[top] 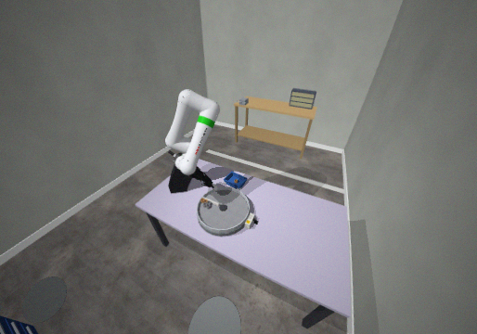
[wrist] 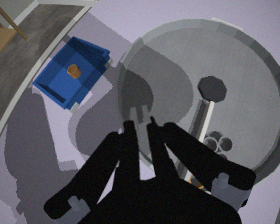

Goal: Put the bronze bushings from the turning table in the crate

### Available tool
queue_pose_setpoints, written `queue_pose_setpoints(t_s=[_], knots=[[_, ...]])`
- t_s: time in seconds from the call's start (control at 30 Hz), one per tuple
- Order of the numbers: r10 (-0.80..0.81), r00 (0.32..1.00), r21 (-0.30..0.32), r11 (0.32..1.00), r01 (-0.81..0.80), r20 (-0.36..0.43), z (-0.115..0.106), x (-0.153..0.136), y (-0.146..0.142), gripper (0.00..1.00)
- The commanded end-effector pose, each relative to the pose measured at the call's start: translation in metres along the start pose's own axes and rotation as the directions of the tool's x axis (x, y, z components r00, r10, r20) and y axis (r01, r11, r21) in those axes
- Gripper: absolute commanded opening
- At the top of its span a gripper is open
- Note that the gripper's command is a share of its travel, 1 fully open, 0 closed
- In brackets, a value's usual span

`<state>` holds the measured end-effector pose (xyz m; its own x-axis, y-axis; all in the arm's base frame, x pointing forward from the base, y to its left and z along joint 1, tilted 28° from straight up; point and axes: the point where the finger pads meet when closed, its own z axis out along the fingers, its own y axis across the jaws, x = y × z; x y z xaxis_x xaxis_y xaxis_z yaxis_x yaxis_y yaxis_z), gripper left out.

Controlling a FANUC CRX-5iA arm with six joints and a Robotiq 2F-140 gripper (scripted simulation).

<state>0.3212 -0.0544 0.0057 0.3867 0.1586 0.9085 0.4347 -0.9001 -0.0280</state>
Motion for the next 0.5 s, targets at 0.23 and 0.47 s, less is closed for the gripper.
queue_pose_setpoints(t_s=[0.23,0.47], knots=[[0.114,0.992,-0.086,0.989,-0.118,-0.047,-0.059,-0.070,0.070,0.06],[0.143,0.988,-0.109,0.983,-0.148,-0.051,-0.072,-0.086,0.086,0.06]])
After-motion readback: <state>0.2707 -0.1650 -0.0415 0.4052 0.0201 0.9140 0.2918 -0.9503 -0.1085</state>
